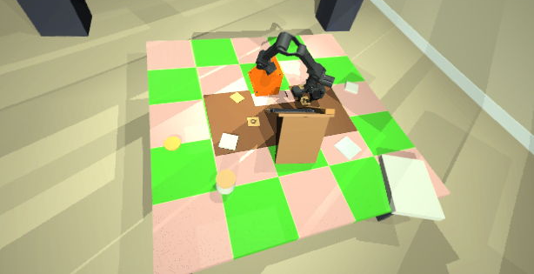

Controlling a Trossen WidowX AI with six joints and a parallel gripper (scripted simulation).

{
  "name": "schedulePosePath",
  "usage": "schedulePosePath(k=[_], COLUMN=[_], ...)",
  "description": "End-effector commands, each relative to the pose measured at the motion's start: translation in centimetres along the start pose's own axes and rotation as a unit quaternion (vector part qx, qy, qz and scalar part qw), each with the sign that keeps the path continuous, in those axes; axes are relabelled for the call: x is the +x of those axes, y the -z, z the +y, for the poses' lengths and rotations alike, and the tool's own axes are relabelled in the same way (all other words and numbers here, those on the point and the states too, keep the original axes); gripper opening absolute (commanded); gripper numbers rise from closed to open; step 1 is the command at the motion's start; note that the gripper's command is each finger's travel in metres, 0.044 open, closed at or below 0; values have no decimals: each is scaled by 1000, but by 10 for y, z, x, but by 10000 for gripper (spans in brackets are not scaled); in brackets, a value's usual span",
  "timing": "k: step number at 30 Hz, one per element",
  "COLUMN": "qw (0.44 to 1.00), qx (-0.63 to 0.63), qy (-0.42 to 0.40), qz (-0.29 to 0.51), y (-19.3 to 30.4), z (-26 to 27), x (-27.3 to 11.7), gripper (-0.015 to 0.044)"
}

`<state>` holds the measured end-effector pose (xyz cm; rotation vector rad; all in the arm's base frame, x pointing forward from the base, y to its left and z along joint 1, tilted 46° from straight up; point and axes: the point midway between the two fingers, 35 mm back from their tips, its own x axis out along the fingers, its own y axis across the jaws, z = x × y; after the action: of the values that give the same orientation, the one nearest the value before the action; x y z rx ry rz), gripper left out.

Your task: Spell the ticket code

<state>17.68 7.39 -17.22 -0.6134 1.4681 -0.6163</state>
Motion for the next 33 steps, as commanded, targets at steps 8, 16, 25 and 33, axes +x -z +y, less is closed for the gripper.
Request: schedulePosePath(k=[8, 16, 25, 33], qw=[1000, 1000, 1000, 1000], qx=[-3, -3, -3, -3], qy=[1, 1, 1, 1], qz=[-1, -1, -1, -1], y=[0, 0, 0, 0], z=[0, 0, 0, 0], x=[1, 1, 1, 0], gripper=[340, 340, 280, 207])
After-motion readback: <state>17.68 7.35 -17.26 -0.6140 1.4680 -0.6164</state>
